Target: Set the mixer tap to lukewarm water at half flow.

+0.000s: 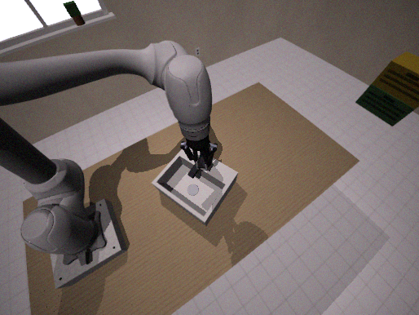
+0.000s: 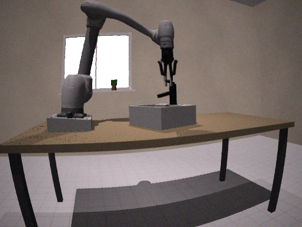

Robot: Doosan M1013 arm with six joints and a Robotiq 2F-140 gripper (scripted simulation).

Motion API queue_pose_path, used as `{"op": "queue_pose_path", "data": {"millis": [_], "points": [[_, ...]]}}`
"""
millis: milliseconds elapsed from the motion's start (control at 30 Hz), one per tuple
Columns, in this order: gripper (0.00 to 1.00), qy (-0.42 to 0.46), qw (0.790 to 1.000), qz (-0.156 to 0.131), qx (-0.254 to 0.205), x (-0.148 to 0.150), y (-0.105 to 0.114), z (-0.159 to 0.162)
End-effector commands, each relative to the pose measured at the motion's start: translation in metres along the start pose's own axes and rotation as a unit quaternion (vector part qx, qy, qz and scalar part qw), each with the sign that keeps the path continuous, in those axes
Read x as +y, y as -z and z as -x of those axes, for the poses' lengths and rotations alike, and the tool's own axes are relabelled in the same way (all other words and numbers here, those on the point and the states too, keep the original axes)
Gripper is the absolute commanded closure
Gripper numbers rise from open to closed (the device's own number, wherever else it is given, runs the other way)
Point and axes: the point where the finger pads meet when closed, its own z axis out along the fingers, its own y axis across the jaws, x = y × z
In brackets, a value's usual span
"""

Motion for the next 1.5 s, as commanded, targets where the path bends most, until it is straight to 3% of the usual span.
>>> {"op": "queue_pose_path", "data": {"millis": [0,1200,1467], "points": [[1.00,0.000,1.000,0.000,0.000,0.0000,0.0001,0.0000],[1.00,-0.002,1.000,0.000,0.000,-0.0003,0.0001,0.0000],[1.00,-0.057,0.998,0.000,0.000,-0.0096,0.0001,-0.0006]]}}
